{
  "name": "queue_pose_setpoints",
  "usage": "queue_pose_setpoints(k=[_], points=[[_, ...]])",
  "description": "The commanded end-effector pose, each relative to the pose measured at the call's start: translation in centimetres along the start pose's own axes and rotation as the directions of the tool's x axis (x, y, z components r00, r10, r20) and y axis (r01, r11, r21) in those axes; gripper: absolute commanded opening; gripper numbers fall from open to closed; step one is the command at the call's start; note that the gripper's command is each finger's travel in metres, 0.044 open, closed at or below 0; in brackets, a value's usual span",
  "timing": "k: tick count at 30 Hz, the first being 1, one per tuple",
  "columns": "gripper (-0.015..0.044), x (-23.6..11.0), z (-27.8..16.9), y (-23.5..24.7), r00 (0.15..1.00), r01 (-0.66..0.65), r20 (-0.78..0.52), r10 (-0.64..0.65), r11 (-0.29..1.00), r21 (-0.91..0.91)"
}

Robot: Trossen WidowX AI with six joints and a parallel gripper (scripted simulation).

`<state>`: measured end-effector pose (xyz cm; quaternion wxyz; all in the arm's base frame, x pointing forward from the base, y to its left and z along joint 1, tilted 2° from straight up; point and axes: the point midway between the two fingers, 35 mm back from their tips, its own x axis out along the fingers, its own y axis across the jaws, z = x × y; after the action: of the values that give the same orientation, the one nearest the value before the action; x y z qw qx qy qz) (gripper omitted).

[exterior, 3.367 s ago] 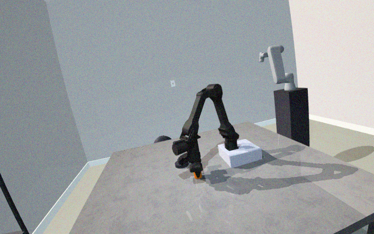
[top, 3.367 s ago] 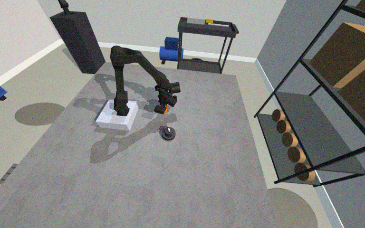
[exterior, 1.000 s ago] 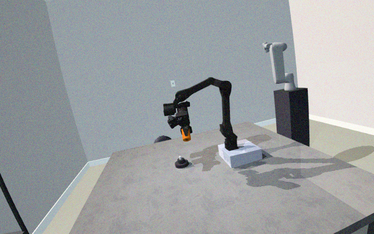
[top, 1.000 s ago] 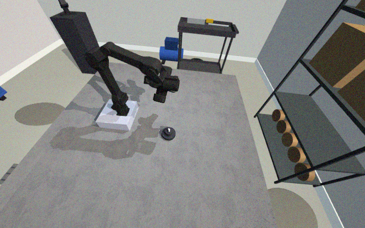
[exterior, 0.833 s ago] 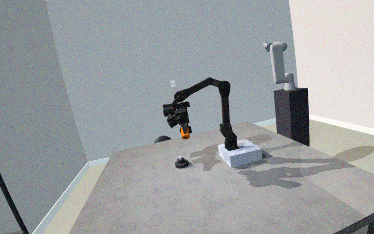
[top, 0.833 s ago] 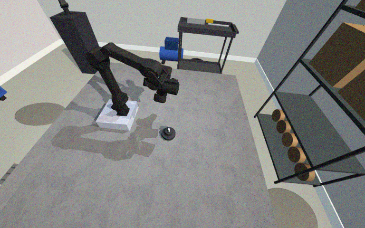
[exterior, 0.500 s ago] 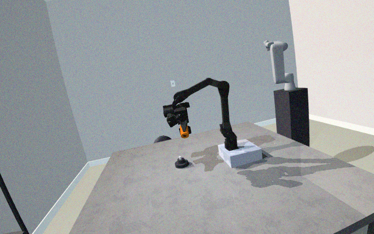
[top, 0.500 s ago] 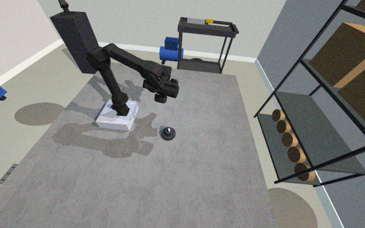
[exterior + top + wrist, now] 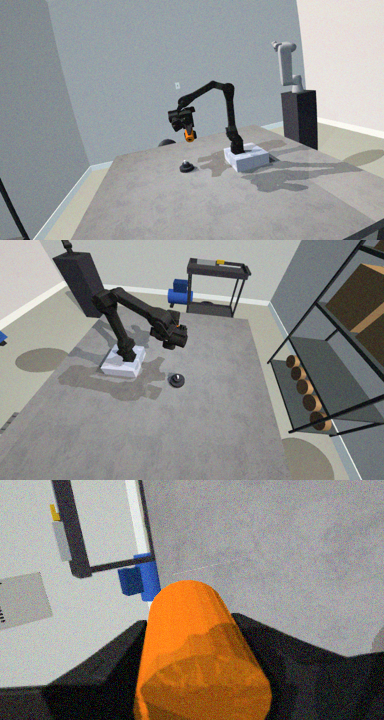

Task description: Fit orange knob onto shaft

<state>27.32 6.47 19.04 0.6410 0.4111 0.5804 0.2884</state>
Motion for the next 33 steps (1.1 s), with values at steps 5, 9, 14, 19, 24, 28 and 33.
queue_pose_setpoints(k=[5, 9, 14, 19, 24, 28, 33], points=[[0.0000, 0.0, 0.0, 0.1, 1.000, -0.002, 0.001, 0.002, 1.000, 0.001], [0.0000, 0.0, 0.0, 0.1, 1.000, -0.002, 0.001, 0.002, 1.000, 0.001], [0.0000, 0.0, 0.0, 0.1, 1.000, -0.002, 0.001, 0.002, 1.000, 0.001], [0.0000, 0.0, 0.0, 0.1, 1.000, -0.002, 0.001, 0.002, 1.000, 0.001], [0.0000, 0.0, 0.0, 0.1, 1.000, -0.007, 0.001, 0.007, 1.000, 0.001], [0.0000, 0.3, 0.0, -0.3, 1.000, 0.004, 0.002, -0.004, 1.000, 0.000], [0.0000, 1.2, 0.0, -1.1, 0.992, 0.128, 0.001, -0.128, 0.992, 0.000]])
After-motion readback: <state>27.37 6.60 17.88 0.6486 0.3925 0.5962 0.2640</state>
